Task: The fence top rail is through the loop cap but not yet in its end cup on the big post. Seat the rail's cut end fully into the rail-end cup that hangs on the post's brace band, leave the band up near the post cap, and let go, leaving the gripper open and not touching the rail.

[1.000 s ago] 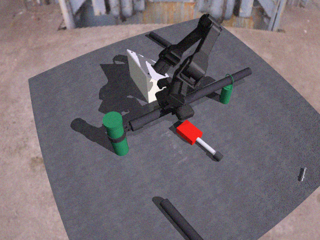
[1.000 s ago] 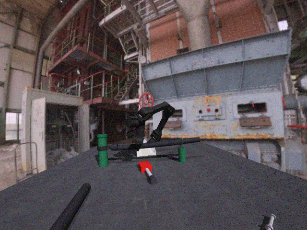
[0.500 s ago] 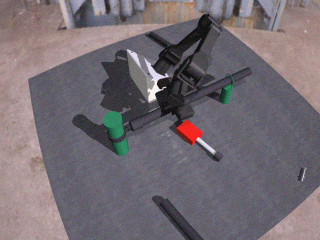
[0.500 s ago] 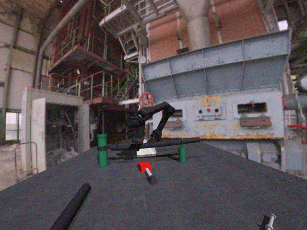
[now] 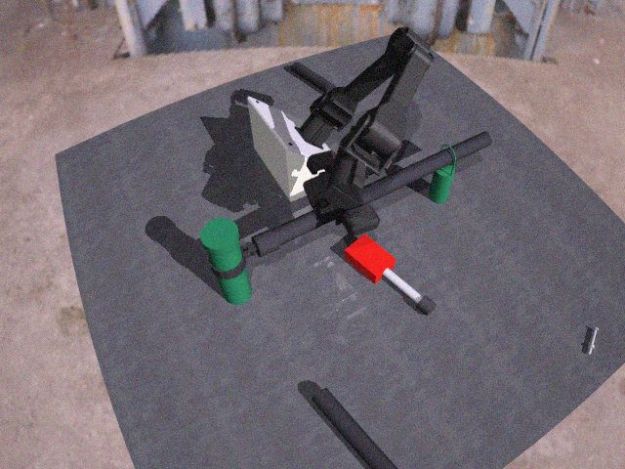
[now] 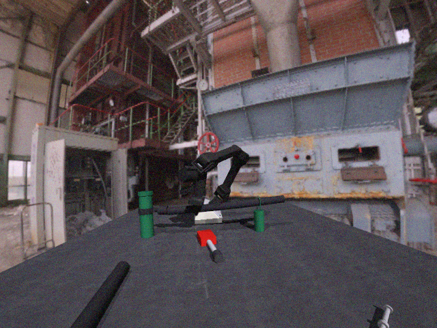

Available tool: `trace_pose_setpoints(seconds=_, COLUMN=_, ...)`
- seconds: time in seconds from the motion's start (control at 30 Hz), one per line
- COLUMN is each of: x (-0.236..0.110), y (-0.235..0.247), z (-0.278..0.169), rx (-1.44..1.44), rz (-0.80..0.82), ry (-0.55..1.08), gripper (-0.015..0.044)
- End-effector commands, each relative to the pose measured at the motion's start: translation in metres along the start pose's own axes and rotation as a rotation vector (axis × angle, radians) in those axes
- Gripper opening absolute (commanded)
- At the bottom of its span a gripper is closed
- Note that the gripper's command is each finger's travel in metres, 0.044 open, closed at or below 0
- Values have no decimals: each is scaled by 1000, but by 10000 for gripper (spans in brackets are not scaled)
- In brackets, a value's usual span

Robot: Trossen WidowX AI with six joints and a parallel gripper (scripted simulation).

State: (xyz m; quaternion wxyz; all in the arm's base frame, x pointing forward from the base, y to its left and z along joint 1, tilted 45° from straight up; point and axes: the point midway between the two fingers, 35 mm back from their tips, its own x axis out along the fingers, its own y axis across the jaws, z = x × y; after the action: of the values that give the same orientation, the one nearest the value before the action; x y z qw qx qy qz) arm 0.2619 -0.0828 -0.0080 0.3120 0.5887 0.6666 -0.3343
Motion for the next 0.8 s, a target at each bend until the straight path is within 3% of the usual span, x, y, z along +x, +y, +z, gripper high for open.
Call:
trace_pose_setpoints(seconds=0.0, x=-1, y=0, z=1, rx=0, rz=2, ry=-3, gripper=0)
trace_pose_setpoints(seconds=0.77, x=-3, y=1, z=3, rx=-2, rz=2, ry=-8, gripper=0)
